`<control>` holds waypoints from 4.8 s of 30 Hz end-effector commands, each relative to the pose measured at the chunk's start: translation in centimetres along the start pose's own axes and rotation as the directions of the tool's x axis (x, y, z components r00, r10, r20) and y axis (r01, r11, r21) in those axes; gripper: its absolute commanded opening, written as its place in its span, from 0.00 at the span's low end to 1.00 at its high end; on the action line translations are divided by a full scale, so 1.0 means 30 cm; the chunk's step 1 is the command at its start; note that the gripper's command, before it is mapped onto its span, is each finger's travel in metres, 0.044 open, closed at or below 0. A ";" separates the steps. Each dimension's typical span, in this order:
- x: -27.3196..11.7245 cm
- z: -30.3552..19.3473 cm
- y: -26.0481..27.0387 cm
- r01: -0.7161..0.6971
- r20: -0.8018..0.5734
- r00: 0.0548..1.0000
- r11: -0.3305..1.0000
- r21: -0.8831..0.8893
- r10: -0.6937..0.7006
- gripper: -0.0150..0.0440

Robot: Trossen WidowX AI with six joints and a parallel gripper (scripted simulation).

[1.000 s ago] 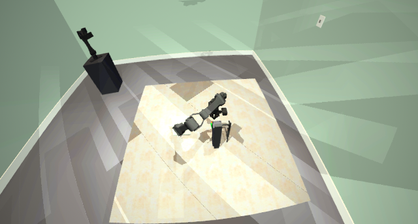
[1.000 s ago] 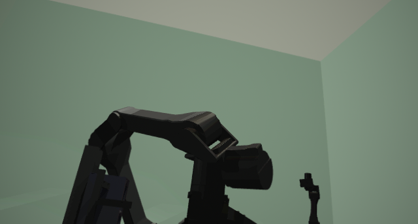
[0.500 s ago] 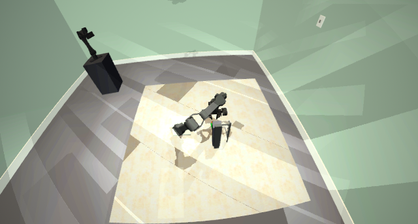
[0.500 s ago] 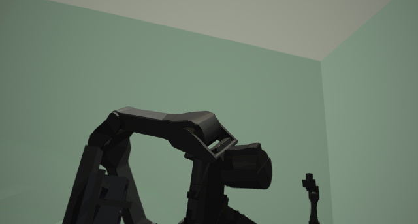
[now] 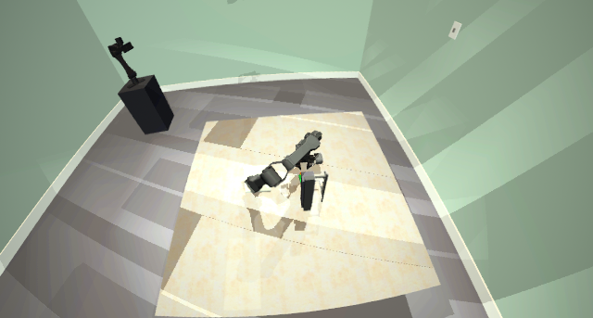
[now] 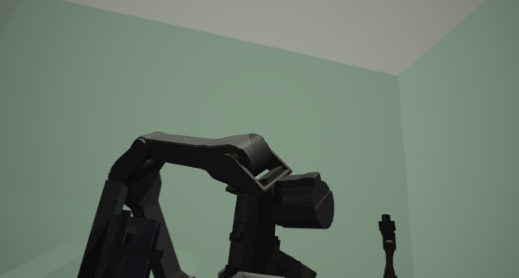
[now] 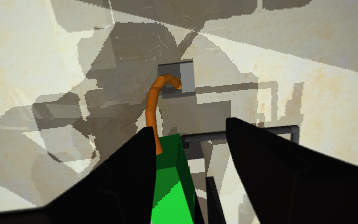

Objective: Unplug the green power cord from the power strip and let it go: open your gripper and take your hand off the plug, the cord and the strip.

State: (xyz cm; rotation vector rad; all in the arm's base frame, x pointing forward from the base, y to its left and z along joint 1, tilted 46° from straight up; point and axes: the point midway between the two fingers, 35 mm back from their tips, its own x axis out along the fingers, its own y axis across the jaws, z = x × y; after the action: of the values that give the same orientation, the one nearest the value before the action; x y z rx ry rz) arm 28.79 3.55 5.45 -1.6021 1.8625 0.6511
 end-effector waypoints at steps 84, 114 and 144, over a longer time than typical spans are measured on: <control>0.026 -0.042 -0.006 0.000 0.006 1.000 1.000 0.006 -0.001 0.25; 0.029 0.022 0.000 -0.005 -0.004 1.000 1.000 -0.007 0.005 0.53; -0.002 -0.075 0.000 0.000 0.000 1.000 1.000 -0.001 0.000 0.53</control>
State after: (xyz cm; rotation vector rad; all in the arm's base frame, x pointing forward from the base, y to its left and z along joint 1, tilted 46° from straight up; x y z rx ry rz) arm 28.80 2.54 6.76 -1.5936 1.8538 0.6459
